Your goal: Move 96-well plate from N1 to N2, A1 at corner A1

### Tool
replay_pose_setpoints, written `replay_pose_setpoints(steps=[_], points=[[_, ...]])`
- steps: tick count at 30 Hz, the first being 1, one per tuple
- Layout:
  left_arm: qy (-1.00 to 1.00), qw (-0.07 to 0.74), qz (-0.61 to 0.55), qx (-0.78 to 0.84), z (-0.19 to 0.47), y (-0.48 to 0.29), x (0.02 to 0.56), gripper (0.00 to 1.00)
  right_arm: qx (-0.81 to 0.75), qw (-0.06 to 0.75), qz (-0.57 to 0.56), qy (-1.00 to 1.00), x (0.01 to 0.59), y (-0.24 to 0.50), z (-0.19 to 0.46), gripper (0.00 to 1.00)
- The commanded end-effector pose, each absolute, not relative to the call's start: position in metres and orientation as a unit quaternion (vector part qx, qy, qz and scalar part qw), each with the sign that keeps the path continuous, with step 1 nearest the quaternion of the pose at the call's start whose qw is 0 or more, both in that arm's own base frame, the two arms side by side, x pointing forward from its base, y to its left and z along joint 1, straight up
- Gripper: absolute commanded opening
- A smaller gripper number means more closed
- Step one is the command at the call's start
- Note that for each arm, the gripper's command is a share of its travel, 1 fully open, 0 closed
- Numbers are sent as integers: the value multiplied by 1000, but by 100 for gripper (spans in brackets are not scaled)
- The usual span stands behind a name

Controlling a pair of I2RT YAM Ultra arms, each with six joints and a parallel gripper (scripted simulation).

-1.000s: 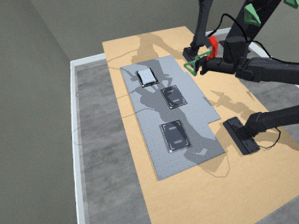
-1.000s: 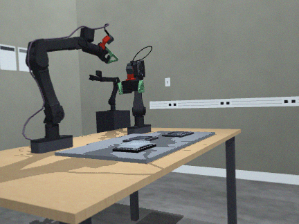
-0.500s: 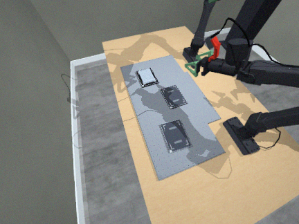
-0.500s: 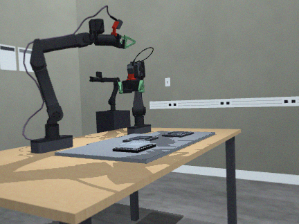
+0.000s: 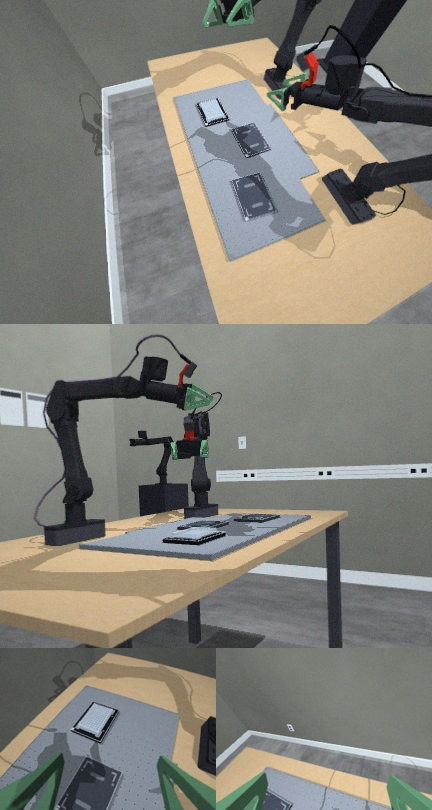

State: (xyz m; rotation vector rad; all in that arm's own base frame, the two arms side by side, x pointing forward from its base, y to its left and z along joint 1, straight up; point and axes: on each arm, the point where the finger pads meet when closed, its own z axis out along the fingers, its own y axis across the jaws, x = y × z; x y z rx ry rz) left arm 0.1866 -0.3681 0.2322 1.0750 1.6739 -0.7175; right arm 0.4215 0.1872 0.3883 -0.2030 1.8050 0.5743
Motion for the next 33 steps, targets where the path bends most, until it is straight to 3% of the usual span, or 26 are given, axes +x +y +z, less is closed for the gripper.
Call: replay_pose_setpoints(steps=[1, 9, 11, 16, 22, 33], points=[[683, 510, -301, 428, 246, -363, 190, 100, -80, 519, 177, 832, 436, 157, 313, 100], [683, 510, -301, 428, 246, -363, 190, 100, -60, 360, 64, 929, 414, 88, 168, 100], [683, 510, -301, 428, 246, -363, 190, 100, -60, 360, 64, 929, 414, 88, 168, 100], [683, 510, -301, 428, 246, -363, 190, 100, -67, 271, 27, 960, 384, 66, 109, 100], [683, 510, -301, 428, 246, -363, 190, 100, -93, 230, 20, 968, 370, 76, 84, 100], [683, 510, -301, 428, 246, -363, 190, 100, -89, 250, 29, 964, 378, 80, 93, 100]])
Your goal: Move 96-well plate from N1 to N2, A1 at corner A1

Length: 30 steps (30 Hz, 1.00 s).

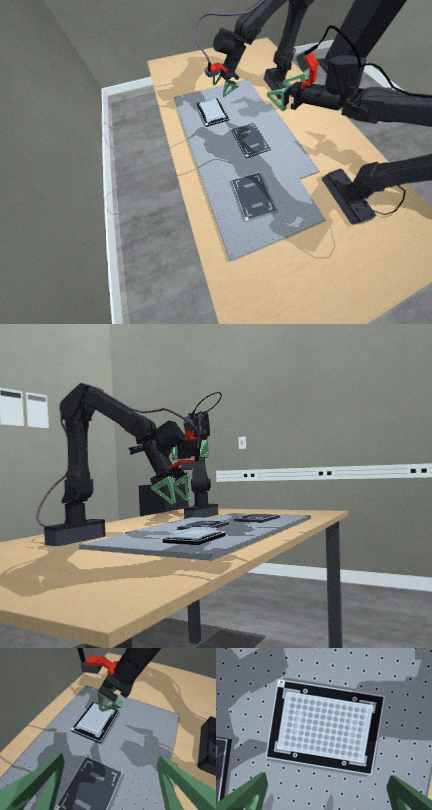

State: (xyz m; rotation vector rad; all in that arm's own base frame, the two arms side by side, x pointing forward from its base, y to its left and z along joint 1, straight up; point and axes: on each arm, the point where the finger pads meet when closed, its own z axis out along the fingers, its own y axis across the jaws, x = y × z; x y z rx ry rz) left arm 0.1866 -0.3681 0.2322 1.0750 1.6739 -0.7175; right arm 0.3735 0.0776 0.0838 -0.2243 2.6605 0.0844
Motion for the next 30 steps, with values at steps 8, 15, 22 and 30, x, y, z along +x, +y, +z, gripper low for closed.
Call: replay_pose_setpoints(steps=[8, 15, 22, 30], points=[[683, 510, -301, 428, 246, -363, 190, 100, -211, 206, 28, 955, 371, 81, 84, 100], [683, 510, -301, 428, 246, -363, 190, 100, -336, 163, 23, 927, 375, 81, 76, 100], [683, 510, -301, 428, 246, -363, 190, 100, -465, 113, 15, 878, 385, 79, 68, 100], [683, 510, -301, 428, 246, -363, 190, 100, -570, 69, 10, 819, 389, 82, 62, 100]])
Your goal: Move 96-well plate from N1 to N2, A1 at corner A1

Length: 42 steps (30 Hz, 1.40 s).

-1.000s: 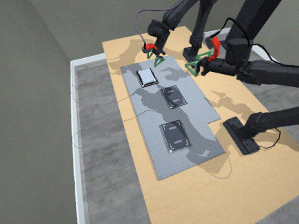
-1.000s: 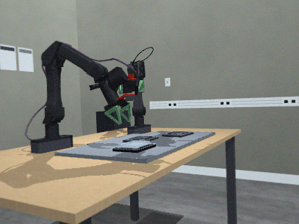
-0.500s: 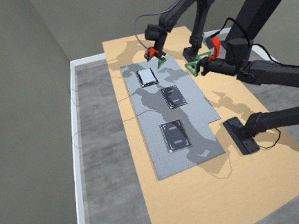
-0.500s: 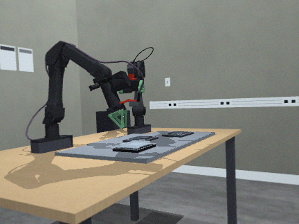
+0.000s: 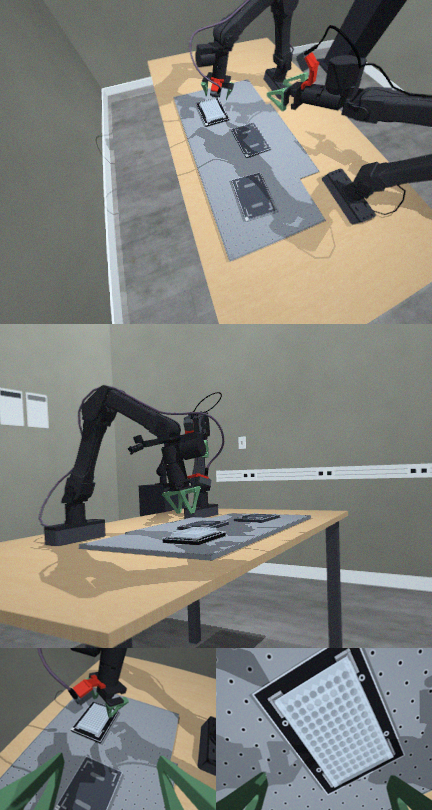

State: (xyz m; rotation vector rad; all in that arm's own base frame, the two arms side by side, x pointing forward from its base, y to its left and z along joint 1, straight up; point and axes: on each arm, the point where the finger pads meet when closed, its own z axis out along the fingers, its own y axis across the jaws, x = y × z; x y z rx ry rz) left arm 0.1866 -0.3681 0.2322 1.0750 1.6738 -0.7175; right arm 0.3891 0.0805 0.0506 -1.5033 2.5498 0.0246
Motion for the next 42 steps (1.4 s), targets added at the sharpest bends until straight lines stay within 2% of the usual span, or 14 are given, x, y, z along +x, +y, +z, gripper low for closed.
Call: replay_pose_setpoints(steps=[1, 12, 27, 42], points=[[683, 510, -301, 428, 246, -363, 190, 100, -586, 60, 7, 808, 390, 82, 61, 100], [683, 510, -301, 428, 246, -363, 190, 100, -723, -3, -2, 691, 411, 88, 50, 100], [680, 507, -305, 432, 247, -367, 188, 100, -724, 11, -7, 690, 421, 93, 52, 100], [680, 507, -305, 432, 247, -367, 188, 100, -724, 5, -3, 690, 420, 95, 26, 100]])
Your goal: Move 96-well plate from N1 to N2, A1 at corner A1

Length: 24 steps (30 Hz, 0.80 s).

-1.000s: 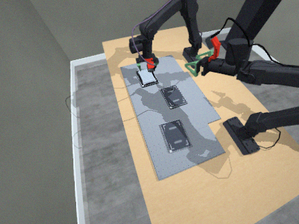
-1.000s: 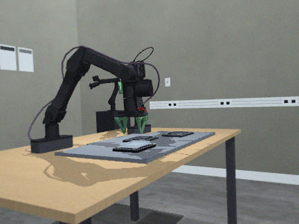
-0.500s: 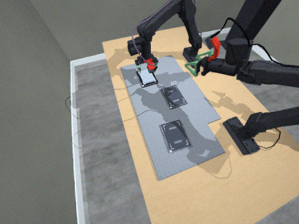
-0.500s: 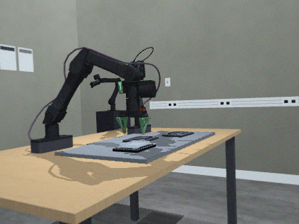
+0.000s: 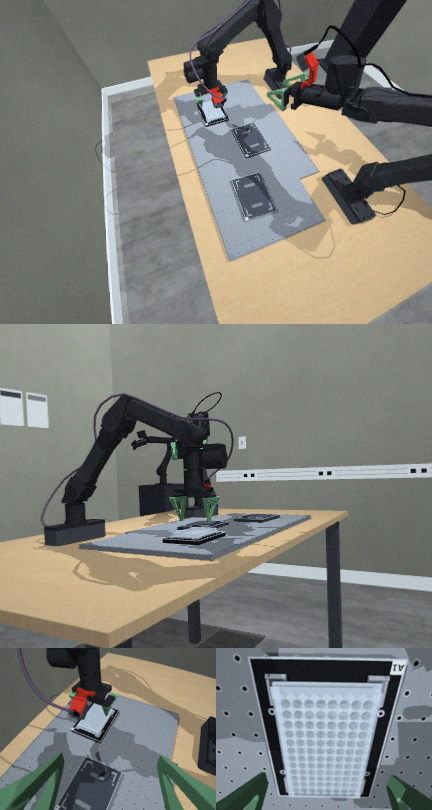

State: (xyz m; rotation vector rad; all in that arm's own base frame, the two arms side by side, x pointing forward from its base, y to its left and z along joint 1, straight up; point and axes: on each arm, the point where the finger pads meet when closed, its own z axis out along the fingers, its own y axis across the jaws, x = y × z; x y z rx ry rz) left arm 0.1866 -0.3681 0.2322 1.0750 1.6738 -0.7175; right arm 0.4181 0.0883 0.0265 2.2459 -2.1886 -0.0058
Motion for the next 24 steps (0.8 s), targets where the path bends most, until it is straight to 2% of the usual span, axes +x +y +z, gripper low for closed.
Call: replay_pose_setpoints(steps=[1, 24], points=[[680, 507, -305, 432, 247, -367, 188, 100, 724, -4, 3, -690, 420, 95, 23, 100], [680, 507, -305, 432, 247, -367, 188, 100, 724, -6, 4, -690, 420, 95, -5, 100]])
